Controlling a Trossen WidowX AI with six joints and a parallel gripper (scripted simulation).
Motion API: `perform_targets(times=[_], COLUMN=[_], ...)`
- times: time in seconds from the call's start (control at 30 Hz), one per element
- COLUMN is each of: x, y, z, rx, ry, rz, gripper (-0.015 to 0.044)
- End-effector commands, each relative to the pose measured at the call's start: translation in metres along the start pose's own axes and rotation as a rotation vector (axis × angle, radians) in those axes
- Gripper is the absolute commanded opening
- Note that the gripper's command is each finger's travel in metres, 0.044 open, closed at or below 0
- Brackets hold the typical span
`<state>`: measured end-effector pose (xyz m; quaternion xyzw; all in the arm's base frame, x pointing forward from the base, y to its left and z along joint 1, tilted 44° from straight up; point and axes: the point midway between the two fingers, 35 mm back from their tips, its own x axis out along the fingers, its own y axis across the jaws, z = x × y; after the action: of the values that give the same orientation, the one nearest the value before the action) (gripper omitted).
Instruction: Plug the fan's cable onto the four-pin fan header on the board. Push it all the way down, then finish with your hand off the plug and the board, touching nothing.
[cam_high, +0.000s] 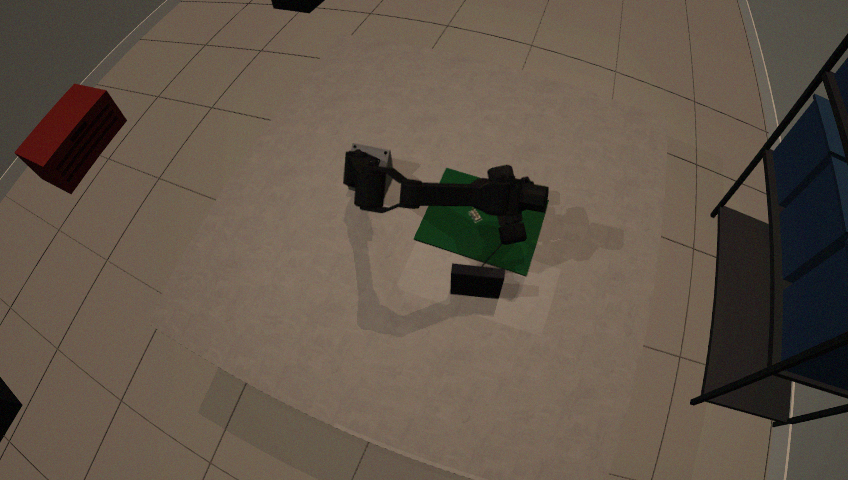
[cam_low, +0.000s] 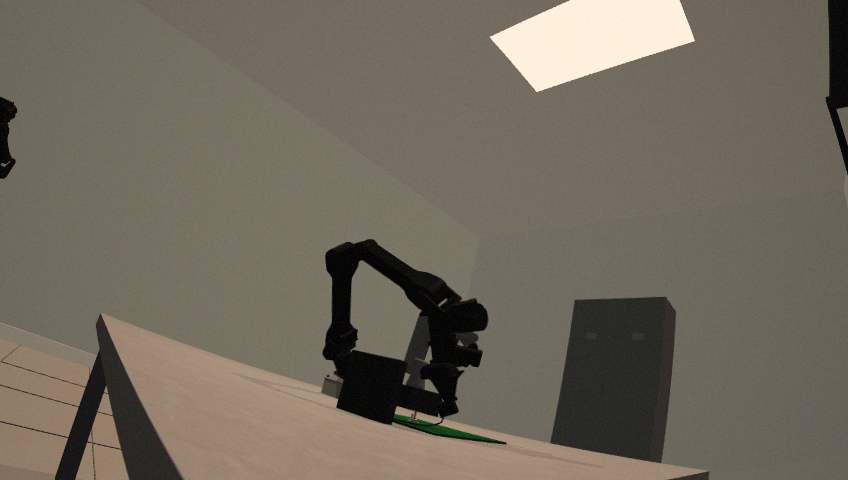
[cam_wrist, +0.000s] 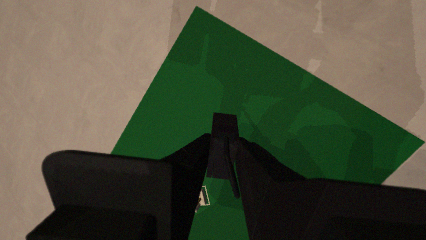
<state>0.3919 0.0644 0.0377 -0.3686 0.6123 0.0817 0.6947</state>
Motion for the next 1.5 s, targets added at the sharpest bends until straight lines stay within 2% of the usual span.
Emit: perform_targets(times=[0.0, 1.47], x=[0.003, 0.015], y=[-0.001, -0.008], z=[-0.001, 0.0], rx=[0.001, -0.019], ry=[-0.037, -0.449], rz=[0.019, 0.1], gripper=[0.0, 0.0])
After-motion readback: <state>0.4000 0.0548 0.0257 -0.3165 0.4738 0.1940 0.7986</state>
